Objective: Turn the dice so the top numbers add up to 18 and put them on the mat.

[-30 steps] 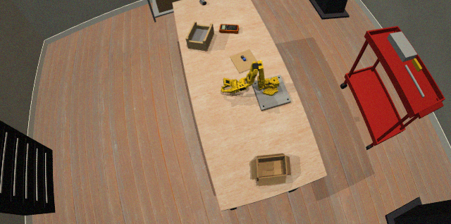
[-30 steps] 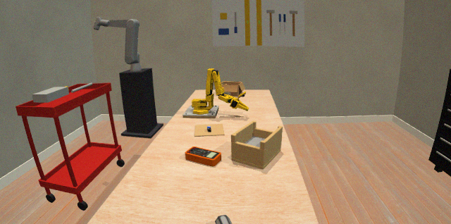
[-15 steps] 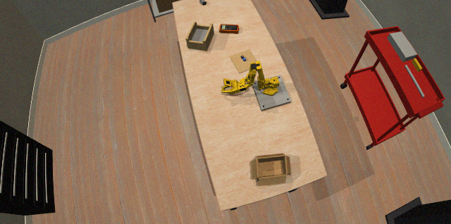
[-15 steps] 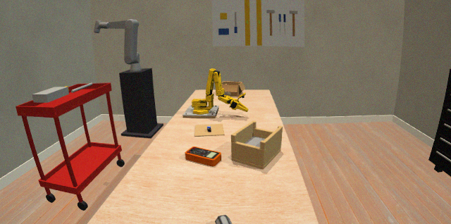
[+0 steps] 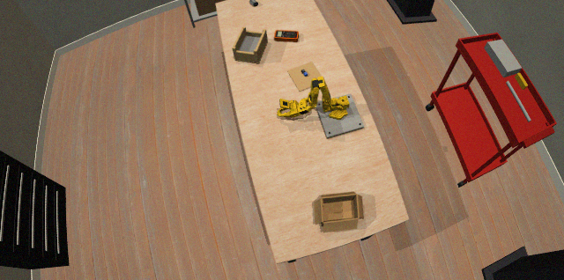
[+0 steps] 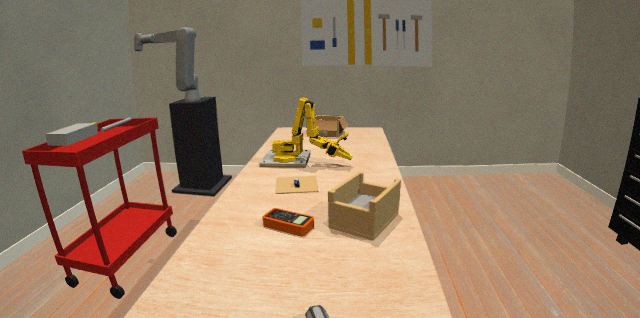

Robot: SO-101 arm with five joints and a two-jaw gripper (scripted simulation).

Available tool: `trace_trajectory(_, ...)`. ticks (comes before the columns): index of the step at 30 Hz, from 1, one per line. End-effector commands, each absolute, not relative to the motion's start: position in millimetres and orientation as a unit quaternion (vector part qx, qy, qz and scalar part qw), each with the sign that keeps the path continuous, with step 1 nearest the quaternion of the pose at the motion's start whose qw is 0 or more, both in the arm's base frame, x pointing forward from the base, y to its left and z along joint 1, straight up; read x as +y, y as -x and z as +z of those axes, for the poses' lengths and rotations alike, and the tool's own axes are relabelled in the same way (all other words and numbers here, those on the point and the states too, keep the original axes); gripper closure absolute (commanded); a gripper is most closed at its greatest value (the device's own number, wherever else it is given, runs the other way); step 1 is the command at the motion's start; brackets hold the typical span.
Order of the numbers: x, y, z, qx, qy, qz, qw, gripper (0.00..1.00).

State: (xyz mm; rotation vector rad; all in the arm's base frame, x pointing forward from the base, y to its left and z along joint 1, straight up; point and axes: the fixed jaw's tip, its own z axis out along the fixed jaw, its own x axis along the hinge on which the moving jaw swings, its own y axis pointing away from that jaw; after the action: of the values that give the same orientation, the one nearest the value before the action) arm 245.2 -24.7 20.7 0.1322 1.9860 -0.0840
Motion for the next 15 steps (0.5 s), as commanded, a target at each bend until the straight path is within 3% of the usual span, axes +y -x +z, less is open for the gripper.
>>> trace_trajectory(1,-26.4,-246.2,19.1,0.834,-0.063,-0.034,0.547,1.00)
trace_trajectory(15,-26.4,-246.1,15.3,0.834,-0.063,-0.034,0.547,1.00)
